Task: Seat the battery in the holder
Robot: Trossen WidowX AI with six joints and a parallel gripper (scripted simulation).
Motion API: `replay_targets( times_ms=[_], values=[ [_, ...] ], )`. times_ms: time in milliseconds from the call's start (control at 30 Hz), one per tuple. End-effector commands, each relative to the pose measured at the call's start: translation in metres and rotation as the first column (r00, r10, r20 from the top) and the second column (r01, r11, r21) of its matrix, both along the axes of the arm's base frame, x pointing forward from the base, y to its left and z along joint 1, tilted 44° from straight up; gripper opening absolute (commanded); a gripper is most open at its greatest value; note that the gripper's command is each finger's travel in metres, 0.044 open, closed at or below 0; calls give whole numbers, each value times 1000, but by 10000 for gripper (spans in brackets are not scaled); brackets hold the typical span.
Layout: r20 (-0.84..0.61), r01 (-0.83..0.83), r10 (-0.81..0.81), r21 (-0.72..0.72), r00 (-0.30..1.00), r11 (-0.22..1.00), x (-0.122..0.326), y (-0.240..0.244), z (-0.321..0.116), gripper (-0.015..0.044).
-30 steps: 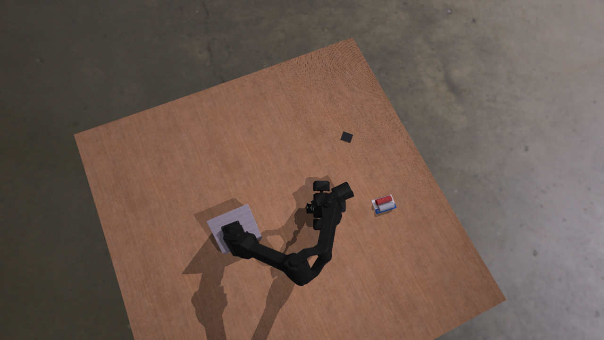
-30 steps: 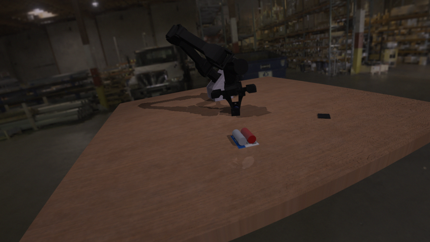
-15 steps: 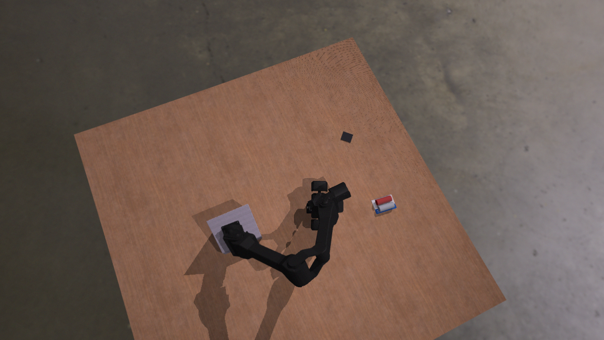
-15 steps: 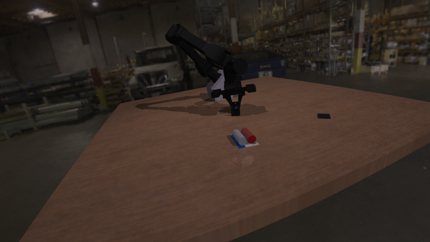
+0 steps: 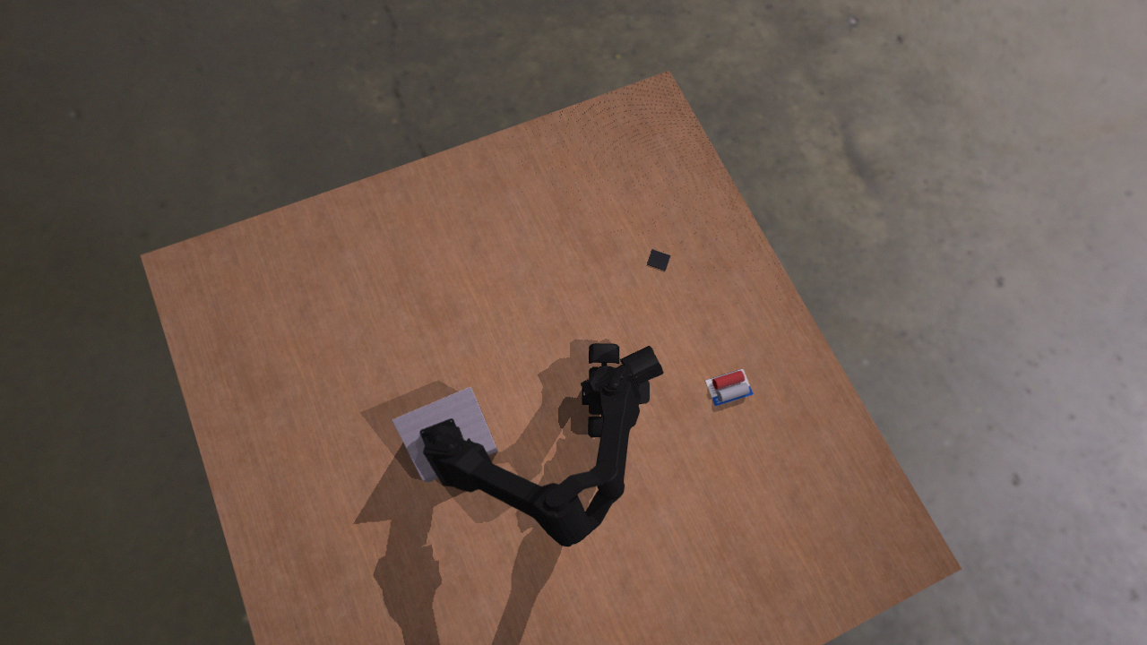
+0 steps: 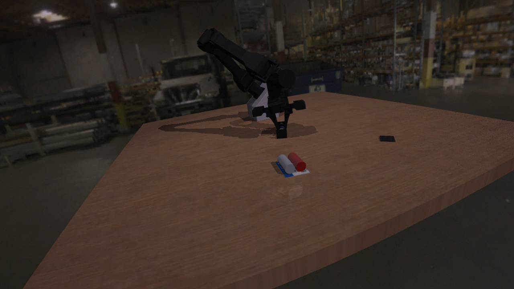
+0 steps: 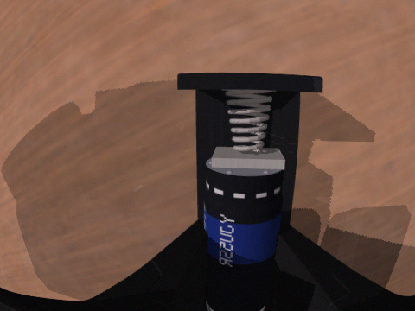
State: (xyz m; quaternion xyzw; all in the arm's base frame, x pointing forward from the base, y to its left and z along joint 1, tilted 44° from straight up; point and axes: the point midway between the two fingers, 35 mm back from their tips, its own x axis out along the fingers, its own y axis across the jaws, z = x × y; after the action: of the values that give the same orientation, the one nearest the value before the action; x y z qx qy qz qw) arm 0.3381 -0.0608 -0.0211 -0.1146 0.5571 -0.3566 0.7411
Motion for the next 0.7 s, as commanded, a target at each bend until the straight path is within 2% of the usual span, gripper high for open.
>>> replay_targets(
  times_ms=[0, 133, 267, 667],
  values=[
    [-4, -3, 3, -1, 1000, 1000, -2, -1, 0, 83],
    [-4, -3, 3, -1, 1000, 1000, -2, -1, 0, 83],
    [-4, -3, 3, -1, 1000, 1000, -2, -1, 0, 184],
    [1, 0, 0, 1, 1000, 1000, -1, 10, 11, 184]
  ],
)
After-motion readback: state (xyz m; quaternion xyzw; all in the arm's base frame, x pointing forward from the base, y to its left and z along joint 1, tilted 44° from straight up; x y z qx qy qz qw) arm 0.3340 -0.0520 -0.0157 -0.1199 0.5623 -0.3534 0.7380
